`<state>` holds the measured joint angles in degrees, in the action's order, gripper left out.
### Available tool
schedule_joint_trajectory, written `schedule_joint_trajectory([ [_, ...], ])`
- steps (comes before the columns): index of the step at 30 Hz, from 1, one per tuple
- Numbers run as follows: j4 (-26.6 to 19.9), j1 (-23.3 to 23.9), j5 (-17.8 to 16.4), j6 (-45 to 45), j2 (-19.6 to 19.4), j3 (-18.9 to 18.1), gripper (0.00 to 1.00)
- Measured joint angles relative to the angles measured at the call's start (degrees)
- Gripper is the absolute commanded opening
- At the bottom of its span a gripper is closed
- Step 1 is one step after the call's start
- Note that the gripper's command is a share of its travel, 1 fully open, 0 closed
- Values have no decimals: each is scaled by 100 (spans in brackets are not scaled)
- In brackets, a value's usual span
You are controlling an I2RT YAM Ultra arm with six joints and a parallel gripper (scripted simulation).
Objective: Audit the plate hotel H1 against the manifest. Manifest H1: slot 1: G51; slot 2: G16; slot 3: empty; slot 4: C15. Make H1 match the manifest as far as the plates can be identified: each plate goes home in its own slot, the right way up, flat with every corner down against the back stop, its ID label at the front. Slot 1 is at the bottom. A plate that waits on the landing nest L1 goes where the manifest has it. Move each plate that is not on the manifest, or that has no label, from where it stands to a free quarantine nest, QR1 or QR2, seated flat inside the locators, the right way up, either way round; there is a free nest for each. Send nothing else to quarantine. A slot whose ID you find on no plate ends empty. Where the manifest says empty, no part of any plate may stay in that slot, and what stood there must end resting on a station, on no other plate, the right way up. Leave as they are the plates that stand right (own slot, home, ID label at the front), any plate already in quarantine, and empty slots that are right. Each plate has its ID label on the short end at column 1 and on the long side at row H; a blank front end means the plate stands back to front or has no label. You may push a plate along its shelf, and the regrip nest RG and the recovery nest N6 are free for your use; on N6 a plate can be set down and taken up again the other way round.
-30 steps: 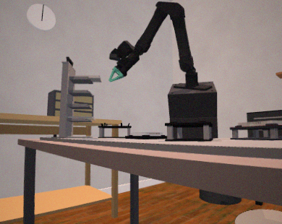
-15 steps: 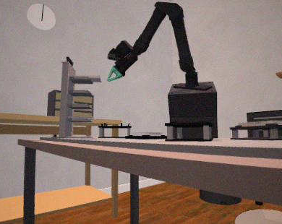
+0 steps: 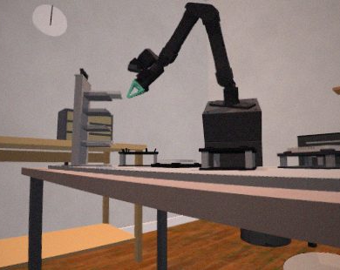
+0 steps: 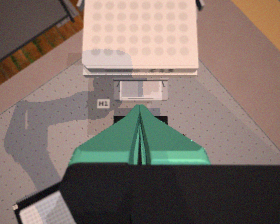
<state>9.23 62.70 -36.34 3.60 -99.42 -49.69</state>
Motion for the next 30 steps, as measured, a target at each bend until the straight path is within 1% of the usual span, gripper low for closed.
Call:
schedule_joint_trajectory([
  [30,-83,-116,90,92,-289,-413,0],
])
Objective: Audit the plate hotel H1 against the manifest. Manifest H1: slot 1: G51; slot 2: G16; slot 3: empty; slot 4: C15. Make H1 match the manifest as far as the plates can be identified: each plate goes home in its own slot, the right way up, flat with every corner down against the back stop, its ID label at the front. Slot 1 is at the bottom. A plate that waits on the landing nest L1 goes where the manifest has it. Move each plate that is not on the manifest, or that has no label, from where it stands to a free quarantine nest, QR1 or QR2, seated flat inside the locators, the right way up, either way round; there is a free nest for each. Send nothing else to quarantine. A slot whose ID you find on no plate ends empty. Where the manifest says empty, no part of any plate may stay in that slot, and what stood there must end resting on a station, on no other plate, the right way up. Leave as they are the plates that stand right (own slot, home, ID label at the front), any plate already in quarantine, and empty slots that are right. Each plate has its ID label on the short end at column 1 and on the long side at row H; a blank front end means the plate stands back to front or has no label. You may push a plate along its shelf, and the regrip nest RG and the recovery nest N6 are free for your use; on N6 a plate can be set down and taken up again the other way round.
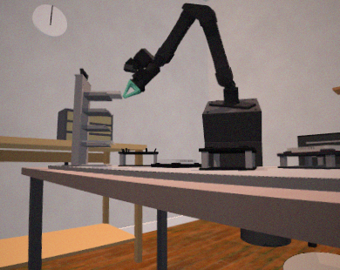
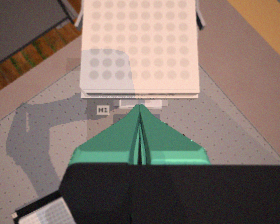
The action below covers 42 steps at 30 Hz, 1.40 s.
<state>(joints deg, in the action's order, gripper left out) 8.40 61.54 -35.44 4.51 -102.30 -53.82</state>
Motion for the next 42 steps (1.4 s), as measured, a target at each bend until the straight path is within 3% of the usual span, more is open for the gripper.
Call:
schedule_joint_trajectory([
  [42,-149,-138,105,107,-382,-579,0],
])
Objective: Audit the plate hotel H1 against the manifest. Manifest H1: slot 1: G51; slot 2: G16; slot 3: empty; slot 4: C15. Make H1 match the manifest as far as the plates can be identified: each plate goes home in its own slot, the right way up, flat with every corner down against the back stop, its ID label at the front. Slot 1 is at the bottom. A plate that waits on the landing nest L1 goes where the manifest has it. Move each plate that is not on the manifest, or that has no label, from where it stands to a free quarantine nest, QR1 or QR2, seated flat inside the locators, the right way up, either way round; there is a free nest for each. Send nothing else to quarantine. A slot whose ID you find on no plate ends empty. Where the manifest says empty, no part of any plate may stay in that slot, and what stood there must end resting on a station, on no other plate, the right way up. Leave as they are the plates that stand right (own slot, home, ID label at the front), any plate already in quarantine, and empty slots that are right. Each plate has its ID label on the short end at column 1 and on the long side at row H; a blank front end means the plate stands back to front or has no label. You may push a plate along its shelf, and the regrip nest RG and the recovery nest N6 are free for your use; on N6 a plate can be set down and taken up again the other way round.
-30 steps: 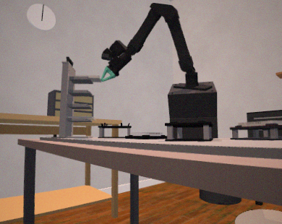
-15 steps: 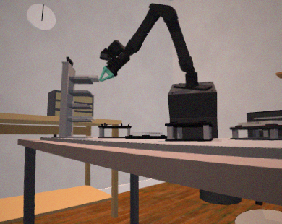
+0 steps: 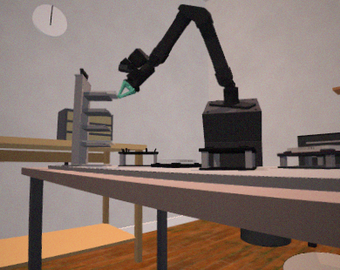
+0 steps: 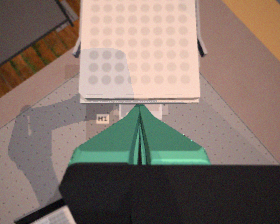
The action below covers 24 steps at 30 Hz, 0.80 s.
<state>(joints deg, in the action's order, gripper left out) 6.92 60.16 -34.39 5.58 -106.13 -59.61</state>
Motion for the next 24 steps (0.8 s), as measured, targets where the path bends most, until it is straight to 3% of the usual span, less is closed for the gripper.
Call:
schedule_joint_trajectory([
  [24,-162,-66,37,55,-197,-304,0],
])
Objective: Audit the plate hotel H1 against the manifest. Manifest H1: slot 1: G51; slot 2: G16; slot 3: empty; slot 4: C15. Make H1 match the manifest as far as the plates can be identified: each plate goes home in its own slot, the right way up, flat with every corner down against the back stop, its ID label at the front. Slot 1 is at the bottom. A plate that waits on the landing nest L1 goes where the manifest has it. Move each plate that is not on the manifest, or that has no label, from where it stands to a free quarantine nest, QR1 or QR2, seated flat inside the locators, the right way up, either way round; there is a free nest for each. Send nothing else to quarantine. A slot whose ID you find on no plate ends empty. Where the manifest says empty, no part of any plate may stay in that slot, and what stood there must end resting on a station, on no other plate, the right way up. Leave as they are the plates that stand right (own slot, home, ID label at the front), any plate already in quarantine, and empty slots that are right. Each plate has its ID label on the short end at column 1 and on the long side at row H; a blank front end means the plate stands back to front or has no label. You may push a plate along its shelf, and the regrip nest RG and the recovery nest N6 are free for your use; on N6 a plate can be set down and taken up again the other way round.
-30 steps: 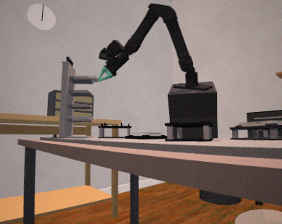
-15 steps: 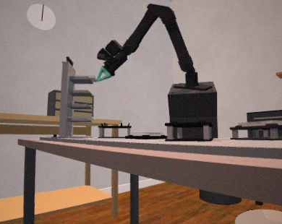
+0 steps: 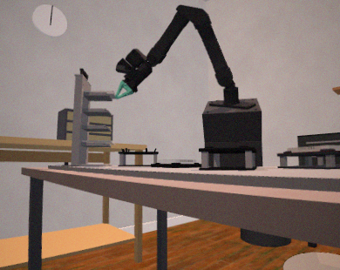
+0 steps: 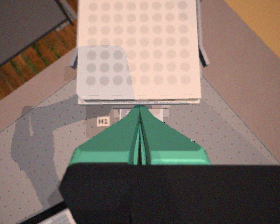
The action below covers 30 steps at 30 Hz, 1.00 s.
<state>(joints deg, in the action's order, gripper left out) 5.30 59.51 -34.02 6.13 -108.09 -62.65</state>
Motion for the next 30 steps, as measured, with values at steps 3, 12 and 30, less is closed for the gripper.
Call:
schedule_joint_trajectory([
  [3,-24,2,0,0,0,-13,0],
  [12,-61,2,2,0,0,-31,0],
  [30,-76,2,4,0,0,-39,0],
])
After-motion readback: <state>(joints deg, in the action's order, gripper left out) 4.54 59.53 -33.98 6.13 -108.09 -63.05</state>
